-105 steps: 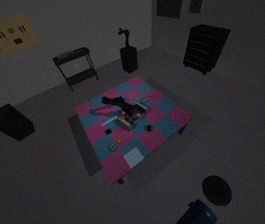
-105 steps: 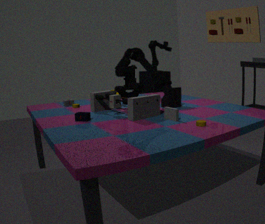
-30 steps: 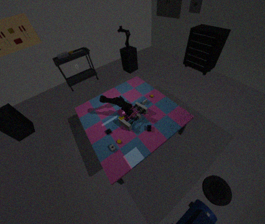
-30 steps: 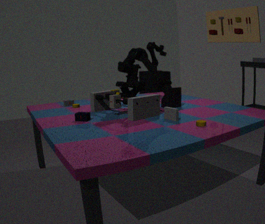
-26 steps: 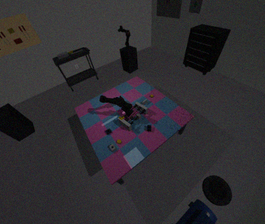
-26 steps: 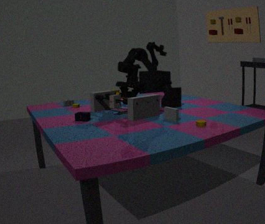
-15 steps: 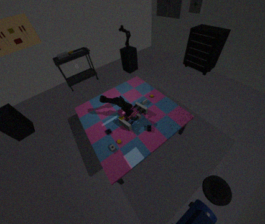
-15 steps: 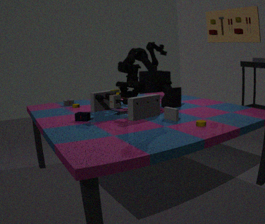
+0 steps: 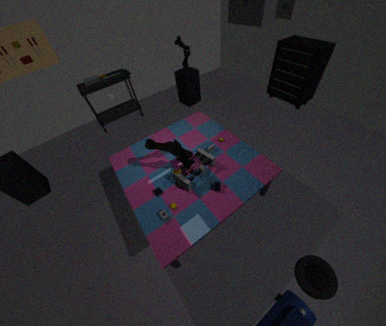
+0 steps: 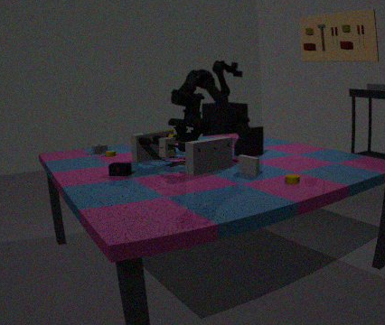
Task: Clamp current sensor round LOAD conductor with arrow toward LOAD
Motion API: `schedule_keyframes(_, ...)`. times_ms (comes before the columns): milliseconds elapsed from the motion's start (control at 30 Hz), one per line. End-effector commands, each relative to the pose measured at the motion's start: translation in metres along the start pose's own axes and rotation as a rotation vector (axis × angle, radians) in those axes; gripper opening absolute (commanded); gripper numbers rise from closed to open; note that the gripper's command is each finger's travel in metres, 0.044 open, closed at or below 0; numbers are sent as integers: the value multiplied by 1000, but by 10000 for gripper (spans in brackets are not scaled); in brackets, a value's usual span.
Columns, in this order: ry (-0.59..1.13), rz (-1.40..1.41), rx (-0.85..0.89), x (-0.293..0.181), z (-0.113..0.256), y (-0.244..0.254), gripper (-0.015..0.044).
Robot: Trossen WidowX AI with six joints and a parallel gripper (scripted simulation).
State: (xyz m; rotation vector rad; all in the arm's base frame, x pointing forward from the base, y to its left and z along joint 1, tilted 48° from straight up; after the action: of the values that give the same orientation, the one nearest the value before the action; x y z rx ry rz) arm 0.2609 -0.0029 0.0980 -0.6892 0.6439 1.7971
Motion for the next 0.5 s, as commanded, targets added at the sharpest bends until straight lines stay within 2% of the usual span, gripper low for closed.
schedule_keyframes(0, 1, 1, -3, 0, 0, 0, 195)
schedule_keyframes(233, 1, -5, -11, 0, 1, 0, 12)
schedule_keyframes(467, 1, -5, -11, 0, 1, 0, 0)
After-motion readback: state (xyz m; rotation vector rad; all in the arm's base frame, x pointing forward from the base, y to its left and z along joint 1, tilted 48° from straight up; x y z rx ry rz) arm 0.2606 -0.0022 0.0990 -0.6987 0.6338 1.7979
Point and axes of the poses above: the point midway between the two fingers, 35 mm back from their tips, its own z axis back along the fingers, its own y axis across the jaws, x = y × z, the point moved 7 cm from there along z, back along the fingers, and after that the axes turned 11 degrees about z, right-handed, at the moved point
